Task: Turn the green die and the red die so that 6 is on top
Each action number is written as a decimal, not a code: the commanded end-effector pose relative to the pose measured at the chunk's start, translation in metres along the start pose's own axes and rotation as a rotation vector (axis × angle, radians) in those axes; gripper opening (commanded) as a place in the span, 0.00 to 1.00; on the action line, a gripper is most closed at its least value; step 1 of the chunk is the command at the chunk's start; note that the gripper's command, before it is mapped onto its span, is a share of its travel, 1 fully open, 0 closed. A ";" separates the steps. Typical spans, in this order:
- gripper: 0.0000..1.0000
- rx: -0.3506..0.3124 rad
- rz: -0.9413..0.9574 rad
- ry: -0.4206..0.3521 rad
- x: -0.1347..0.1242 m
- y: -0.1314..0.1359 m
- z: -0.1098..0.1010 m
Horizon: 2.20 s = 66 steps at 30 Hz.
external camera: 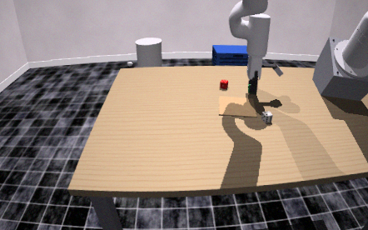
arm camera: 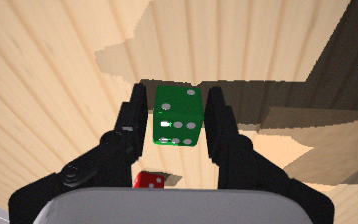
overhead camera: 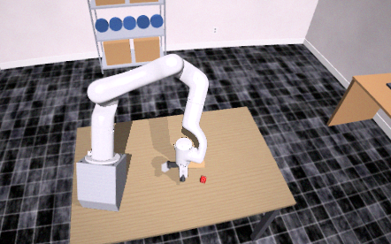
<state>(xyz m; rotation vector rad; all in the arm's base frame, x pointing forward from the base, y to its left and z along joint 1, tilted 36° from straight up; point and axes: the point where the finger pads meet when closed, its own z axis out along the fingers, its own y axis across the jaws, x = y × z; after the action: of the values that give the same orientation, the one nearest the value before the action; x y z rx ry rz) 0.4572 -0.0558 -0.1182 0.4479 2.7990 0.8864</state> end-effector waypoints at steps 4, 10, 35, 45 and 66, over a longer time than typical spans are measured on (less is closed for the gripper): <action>0.47 0.000 0.000 -0.001 -0.001 0.000 0.000; 0.47 0.000 0.000 -0.001 -0.001 0.000 0.000; 0.27 0.000 0.000 -0.001 -0.001 0.000 0.000; 0.27 0.000 0.000 -0.001 -0.001 0.000 0.000; 0.27 0.000 0.000 -0.001 -0.001 0.000 -0.091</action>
<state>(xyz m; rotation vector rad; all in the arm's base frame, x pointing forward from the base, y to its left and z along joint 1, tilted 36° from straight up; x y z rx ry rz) 0.4408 -0.0922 -0.0650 0.4485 2.7958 0.8802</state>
